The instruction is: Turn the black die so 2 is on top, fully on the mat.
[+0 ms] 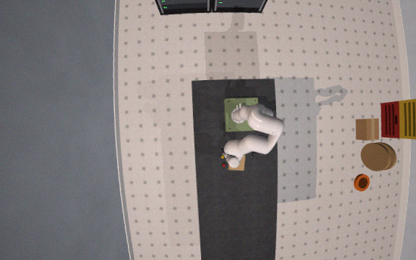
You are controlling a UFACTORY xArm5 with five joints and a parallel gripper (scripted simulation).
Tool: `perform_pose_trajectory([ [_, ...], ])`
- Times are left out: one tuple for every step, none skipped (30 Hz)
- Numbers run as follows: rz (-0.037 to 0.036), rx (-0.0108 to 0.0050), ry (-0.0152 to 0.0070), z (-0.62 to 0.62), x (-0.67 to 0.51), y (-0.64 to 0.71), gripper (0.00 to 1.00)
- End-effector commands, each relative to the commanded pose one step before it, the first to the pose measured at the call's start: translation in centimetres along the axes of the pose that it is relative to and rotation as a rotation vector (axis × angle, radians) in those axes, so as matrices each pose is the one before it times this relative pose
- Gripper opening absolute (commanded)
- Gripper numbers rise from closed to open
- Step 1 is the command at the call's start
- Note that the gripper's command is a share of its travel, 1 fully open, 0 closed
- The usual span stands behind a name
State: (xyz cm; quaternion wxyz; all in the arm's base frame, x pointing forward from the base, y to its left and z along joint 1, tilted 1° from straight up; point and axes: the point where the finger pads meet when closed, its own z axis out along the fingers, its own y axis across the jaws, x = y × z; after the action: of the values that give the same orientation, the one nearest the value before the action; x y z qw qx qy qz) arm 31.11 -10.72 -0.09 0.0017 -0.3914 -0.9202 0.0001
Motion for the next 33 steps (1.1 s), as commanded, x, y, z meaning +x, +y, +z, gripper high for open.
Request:
perform_pose_trajectory([
  [-0.00009,-0.00542,-0.01060,2.885,-0.963,0.442,1.00],
  [0.00000,0.00000,0.00000,0.297,-0.009,-0.002,1.00],
  [0.00000,0.00000,0.00000,0.199,-0.004,-0.002,1.00],
  [0.00000,0.00000,0.00000,0.112,-0.002,-0.001,1.00],
  [0.00000,0.00000,0.00000,0.045,-0.001,-0.001,1.00],
  [0.00000,0.00000,0.00000,0.007,0.000,0.000,1.00],
  [0.00000,0.00000,0.00000,0.000,0.000,0.000,1.00],
  [0.00000,0.00000,0.00000,0.000,0.000,0.000,1.00],
  [0.00000,0.00000,0.00000,0.000,0.000,0.000,1.00],
  [0.00000,0.00000,0.00000,0.000,0.000,0.000,1.00],
  [0.00000,0.00000,0.00000,0.000,0.000,0.000,1.00],
  [0.00000,0.00000,0.00000,0.000,0.000,0.000,1.00],
  [0.00000,0.00000,0.00000,0.000,0.000,0.000,1.00],
  [0.00000,0.00000,0.00000,0.000,0.000,0.000,1.00],
  [0.00000,0.00000,0.00000,0.000,0.000,0.000,1.00],
  [0.00000,0.00000,0.00000,0.000,0.000,0.000,1.00],
  [0.00000,0.00000,0.00000,0.000,0.000,0.000,1.00],
  [0.00000,0.00000,0.00000,0.000,0.000,0.000,1.00],
  [0.00000,0.00000,0.00000,0.000,0.000,0.000,1.00],
  [0.00000,0.00000,0.00000,0.000,0.000,0.000,1.00],
  [0.00000,0.00000,0.00000,0.000,0.000,0.000,1.00],
  [0.00000,0.00000,0.00000,0.000,0.000,0.000,1.00],
  [0.00000,0.00000,0.00000,0.000,0.000,0.000,1.00],
  [0.00000,0.00000,0.00000,0.000,0.000,0.000,1.00],
  [0.00000,0.00000,0.00000,0.000,0.000,0.000,1.00],
  [0.00000,0.00000,0.00000,0.000,0.000,0.000,1.00],
  [0.00000,0.00000,0.00000,0.000,0.000,0.000,1.00],
  [0.00000,0.00000,0.00000,0.000,0.000,0.000,1.00],
  [0.00000,0.00000,0.00000,0.000,0.000,0.000,1.00],
  [0.00000,0.00000,0.00000,0.000,0.000,0.000,1.00],
  [0.00000,0.00000,0.00000,0.000,0.000,0.000,1.00],
  [0.00000,0.00000,0.00000,0.000,0.000,0.000,1.00],
  [0.00000,0.00000,0.00000,0.000,0.000,0.000,1.00],
])
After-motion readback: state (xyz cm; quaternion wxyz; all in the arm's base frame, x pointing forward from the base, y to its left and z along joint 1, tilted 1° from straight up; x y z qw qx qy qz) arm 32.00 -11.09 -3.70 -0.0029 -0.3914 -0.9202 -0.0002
